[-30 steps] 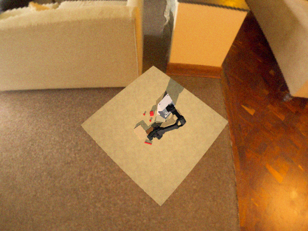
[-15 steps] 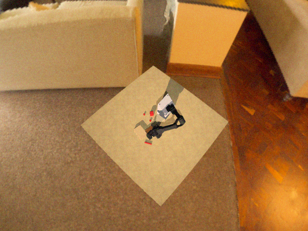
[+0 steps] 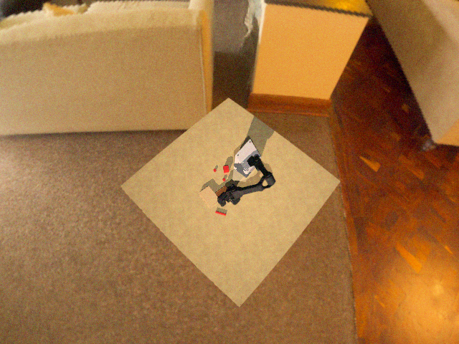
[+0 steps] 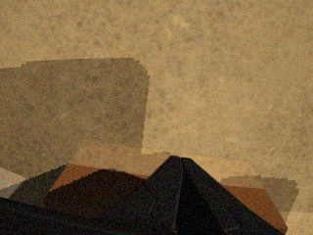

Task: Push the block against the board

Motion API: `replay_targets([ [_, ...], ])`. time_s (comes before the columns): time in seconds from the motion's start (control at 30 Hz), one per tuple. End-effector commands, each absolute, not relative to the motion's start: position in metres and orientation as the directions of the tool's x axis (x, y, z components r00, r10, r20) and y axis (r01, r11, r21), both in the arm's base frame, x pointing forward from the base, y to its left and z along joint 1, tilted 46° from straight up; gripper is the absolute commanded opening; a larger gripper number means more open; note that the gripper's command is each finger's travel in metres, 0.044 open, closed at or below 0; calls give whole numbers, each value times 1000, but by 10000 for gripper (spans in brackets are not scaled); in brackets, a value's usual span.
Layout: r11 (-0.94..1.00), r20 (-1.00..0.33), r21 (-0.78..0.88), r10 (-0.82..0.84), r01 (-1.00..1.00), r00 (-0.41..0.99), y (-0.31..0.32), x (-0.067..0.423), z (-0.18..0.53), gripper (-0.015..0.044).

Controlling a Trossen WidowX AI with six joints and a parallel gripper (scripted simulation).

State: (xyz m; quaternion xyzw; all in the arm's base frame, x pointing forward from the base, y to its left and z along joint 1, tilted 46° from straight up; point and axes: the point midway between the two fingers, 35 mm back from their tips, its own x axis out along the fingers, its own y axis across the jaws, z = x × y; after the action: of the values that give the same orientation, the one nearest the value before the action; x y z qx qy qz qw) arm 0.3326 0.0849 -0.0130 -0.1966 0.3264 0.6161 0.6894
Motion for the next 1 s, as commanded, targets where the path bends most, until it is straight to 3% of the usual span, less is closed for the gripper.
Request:
replay_targets([
  [0.0,160,-697,148,717,-976,12,86,328,-17,0],
  [0.97,160,-695,147,719,-976,13,117,343,15,0],
])
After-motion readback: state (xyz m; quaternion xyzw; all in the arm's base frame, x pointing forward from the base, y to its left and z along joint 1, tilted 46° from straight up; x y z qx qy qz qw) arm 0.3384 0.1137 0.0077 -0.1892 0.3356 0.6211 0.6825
